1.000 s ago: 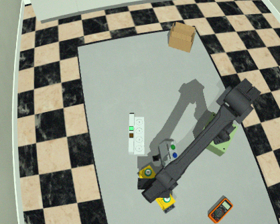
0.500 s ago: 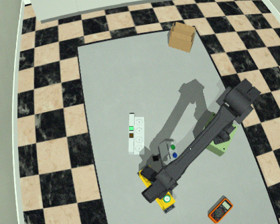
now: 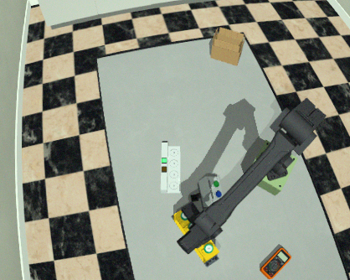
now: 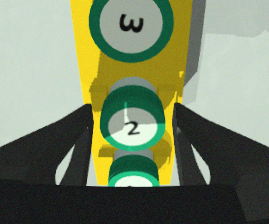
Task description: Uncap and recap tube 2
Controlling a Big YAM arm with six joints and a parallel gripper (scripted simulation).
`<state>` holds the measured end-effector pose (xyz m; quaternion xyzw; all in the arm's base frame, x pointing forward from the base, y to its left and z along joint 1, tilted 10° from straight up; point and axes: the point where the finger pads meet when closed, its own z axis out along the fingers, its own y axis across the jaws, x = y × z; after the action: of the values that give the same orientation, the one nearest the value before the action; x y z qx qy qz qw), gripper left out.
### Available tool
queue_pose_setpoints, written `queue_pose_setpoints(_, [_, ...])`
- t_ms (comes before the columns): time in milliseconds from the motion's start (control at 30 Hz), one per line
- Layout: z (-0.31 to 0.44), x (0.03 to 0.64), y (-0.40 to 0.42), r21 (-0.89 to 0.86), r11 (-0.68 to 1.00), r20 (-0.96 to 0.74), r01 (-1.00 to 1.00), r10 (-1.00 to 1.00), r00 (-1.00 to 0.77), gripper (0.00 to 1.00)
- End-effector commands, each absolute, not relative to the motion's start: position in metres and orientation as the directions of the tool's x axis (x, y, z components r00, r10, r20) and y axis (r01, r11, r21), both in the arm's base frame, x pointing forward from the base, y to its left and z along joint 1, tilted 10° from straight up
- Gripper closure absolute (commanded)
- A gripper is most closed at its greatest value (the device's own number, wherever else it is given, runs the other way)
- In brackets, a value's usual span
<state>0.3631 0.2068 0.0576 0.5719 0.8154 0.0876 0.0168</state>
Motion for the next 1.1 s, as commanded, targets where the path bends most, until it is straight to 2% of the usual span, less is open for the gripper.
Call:
queue_pose_setpoints(0, [0.0675,0.3742,0.2133,0.189,0.310,0.080,0.932,0.941,-0.329,0.51])
queue_pose_setpoints(267, [0.0675,0.3742,0.2132,0.189,0.310,0.080,0.932,0.941,-0.329,0.51])
queue_pose_setpoints(400, [0.0694,0.3816,0.2197,0.212,0.611,0.013,0.763,0.778,-0.628,0.51])
queue_pose_setpoints(567, [0.0694,0.3824,0.2183,0.208,0.773,-0.036,0.600,0.619,-0.785,0.51])
queue_pose_setpoints(700, [0.0694,0.3825,0.2183,0.199,0.868,-0.072,0.456,0.477,-0.876,0.51])
queue_pose_setpoints(767, [0.0694,0.3825,0.2183,0.199,0.868,-0.072,0.456,0.477,-0.876,0.51])
queue_pose_setpoints(833, [0.0695,0.3825,0.2184,0.185,0.931,-0.102,0.314,0.336,-0.937,0.51])
queue_pose_setpoints(1067, [0.0680,0.3743,0.2134,0.148,0.987,-0.143,0.064,0.085,-0.986,0.51])
